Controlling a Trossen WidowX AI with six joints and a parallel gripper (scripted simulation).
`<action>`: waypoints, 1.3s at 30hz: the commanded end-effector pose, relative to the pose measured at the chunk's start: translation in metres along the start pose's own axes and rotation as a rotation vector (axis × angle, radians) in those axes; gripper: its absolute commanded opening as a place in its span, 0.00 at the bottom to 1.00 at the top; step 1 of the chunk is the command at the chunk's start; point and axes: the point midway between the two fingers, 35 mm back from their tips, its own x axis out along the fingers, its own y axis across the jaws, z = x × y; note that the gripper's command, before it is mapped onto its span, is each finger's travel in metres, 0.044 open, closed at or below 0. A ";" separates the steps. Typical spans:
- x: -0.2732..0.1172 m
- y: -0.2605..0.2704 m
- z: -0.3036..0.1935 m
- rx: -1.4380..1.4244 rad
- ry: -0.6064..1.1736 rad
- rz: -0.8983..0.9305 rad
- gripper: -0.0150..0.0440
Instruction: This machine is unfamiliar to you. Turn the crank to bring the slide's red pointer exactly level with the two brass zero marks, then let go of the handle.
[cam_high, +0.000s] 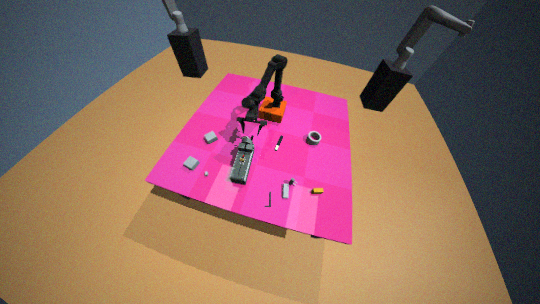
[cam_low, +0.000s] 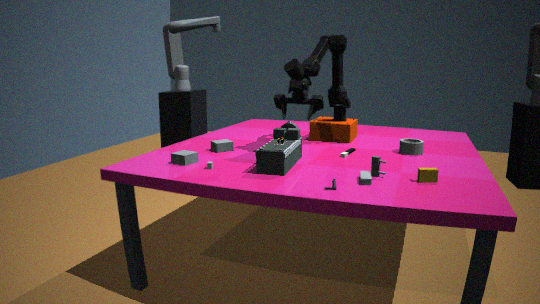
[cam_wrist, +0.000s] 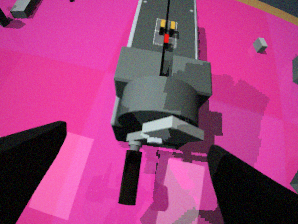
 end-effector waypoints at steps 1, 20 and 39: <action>-0.027 0.001 0.027 -0.006 -0.012 -0.003 1.00; 0.001 0.000 0.099 0.202 0.011 -0.097 1.00; 0.077 0.008 0.098 0.348 0.001 -0.165 1.00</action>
